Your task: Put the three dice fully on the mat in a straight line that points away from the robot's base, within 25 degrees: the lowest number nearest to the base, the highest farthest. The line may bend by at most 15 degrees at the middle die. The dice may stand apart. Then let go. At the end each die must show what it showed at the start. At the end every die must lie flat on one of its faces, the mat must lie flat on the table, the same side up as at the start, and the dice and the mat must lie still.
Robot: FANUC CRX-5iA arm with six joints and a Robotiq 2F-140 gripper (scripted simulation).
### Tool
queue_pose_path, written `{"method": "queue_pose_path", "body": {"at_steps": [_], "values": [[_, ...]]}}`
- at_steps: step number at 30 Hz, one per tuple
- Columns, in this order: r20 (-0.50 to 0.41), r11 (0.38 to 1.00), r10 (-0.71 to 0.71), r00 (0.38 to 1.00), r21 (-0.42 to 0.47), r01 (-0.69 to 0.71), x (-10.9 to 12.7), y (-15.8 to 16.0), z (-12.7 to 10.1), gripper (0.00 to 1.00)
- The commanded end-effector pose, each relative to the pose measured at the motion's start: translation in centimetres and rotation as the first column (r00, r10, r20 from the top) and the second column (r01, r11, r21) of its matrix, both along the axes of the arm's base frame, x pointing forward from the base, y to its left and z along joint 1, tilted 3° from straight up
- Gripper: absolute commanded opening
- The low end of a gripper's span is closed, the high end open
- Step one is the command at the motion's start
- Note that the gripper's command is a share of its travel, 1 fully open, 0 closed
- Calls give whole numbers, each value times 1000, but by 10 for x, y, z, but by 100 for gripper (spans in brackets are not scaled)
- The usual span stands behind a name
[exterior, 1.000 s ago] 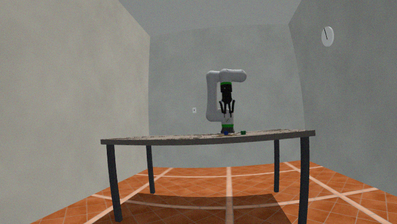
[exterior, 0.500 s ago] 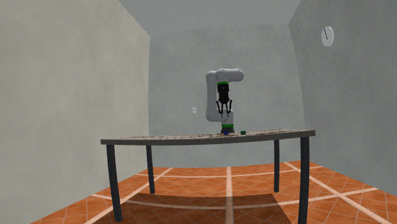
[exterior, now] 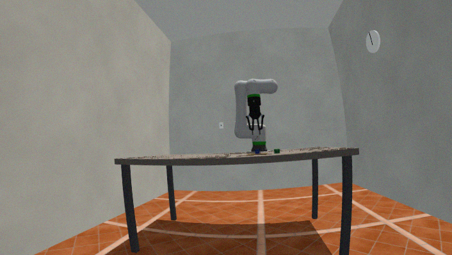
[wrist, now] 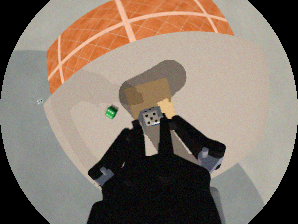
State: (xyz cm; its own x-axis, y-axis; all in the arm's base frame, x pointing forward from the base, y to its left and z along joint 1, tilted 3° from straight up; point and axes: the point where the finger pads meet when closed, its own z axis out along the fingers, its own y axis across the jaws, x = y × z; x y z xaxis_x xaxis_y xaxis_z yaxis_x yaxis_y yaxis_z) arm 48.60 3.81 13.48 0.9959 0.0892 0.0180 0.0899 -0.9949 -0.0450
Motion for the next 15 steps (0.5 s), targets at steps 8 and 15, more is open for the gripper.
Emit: {"method": "queue_pose_path", "body": {"at_steps": [8,15], "values": [[0,1000,0,1000,0,0,1,2,-41,16],[0,1000,0,1000,0,0,1,3,-65,16]]}}
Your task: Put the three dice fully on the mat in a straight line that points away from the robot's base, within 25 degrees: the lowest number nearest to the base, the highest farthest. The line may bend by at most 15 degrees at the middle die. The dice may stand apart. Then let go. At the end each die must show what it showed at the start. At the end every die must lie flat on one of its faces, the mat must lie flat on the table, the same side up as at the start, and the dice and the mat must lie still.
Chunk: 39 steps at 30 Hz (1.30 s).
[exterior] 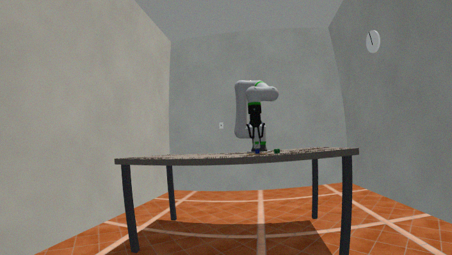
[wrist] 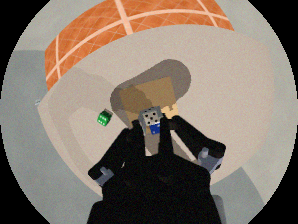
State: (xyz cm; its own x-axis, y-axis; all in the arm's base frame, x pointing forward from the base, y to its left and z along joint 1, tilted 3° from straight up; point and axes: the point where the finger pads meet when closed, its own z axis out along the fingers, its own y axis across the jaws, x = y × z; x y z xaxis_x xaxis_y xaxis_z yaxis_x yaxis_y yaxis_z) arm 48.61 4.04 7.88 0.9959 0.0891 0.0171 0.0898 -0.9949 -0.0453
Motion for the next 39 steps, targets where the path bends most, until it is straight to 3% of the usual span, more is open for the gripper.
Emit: {"method": "queue_pose_path", "body": {"at_steps": [1,10,39], "values": [[1,1000,0,1000,0,0,1,1,-13,16],[1,1000,0,1000,0,0,2,2,-33,16],[1,1000,0,1000,0,0,2,2,-33,16]]}}
